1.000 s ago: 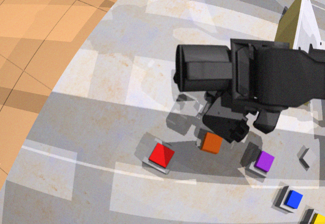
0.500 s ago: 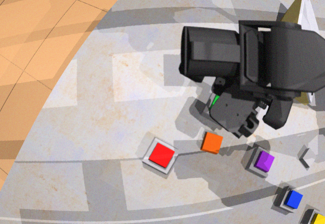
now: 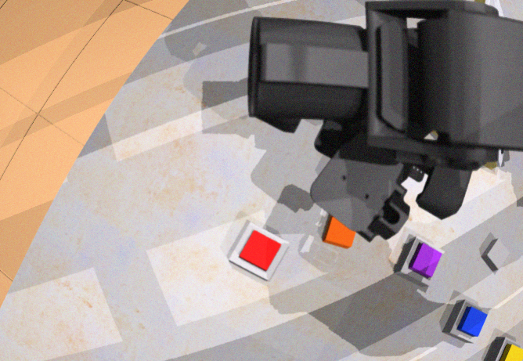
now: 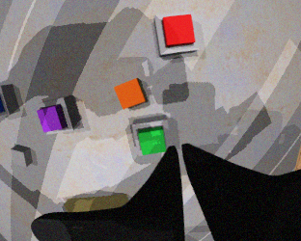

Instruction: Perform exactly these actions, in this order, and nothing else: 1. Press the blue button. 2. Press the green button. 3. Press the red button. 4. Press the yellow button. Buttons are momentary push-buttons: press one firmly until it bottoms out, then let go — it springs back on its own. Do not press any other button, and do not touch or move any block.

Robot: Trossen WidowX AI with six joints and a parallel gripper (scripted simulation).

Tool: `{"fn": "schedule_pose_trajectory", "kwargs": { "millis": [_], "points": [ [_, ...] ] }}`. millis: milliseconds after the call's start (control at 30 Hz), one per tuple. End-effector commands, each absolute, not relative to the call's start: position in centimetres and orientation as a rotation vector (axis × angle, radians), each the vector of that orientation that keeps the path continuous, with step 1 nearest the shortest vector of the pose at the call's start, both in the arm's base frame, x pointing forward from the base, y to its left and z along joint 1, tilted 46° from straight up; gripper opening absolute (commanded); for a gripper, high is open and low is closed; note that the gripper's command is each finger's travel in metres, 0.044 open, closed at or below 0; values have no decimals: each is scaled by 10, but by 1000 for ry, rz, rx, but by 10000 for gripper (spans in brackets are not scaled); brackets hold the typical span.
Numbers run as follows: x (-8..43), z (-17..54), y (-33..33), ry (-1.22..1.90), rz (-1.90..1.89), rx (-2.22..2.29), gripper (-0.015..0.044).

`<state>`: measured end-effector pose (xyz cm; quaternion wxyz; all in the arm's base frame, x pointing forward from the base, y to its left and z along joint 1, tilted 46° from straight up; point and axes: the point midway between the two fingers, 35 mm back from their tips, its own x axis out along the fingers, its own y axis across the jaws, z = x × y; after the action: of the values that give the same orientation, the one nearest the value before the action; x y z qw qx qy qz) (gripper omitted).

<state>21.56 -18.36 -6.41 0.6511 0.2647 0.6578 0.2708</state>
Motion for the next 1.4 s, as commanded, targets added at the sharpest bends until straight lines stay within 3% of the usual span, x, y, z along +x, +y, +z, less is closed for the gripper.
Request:
{"fn": "schedule_pose_trajectory", "kwargs": {
  "millis": [0, 267, 567, 1367],
  "points": [
    [251, -71, -194, 1487, 615, 581, 20],
    [309, -88, -202, 1485, 609, 623, 20],
    [310, -130, -160, 1483, 611, 625, 20],
    [310, -153, -136, 1482, 612, 626, 20]
  ]
}}
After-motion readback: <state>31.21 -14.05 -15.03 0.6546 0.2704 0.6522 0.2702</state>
